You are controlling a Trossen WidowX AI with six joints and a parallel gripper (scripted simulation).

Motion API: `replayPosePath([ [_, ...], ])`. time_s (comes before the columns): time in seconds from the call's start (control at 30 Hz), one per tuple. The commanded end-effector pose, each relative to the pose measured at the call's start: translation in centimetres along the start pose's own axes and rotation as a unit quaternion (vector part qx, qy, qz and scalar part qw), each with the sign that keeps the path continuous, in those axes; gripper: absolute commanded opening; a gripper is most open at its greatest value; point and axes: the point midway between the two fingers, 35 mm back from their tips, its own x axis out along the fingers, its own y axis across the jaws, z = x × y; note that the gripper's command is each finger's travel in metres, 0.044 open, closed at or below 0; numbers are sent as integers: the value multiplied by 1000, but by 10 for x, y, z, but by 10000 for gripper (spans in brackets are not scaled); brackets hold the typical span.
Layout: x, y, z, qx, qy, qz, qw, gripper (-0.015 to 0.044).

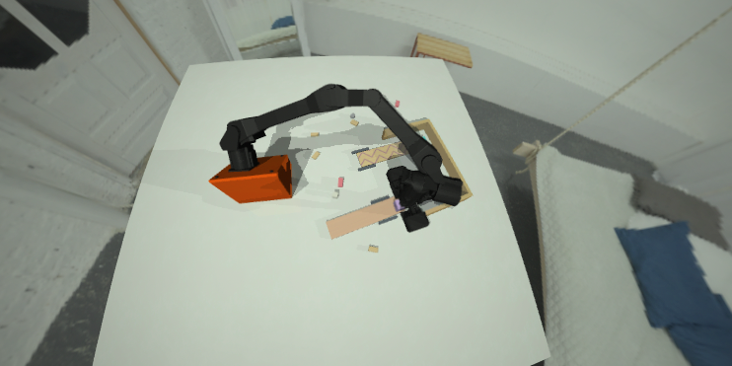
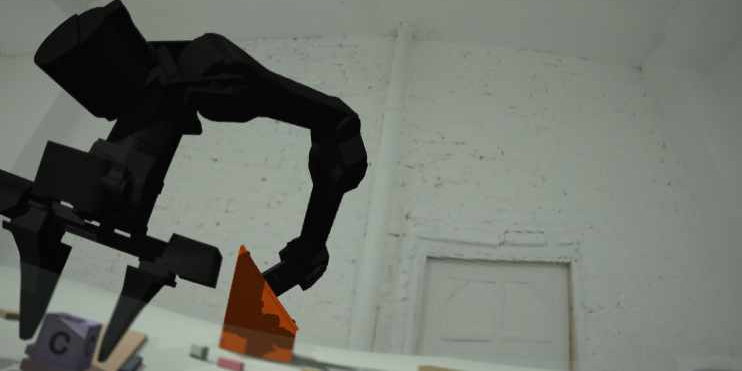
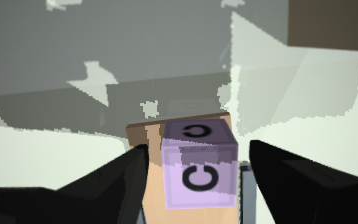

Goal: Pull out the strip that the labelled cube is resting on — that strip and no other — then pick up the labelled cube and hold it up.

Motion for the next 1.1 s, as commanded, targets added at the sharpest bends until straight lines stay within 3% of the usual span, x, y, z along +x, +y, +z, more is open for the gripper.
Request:
replayPosePath([
  [0.0, 3, 1, -1, 3, 0, 4, 1000, 250],
  [0.13, 0, 0, 0, 0, 0, 0, 1000, 145],
  [0.4, 0, 0, 0, 0, 0, 0, 1000, 92],
  [0.53, -1, 1, -1, 0, 0, 0, 1000, 0],
  [1.07, -33, 16, -40, 3, 1, 2, 1000, 0],
])
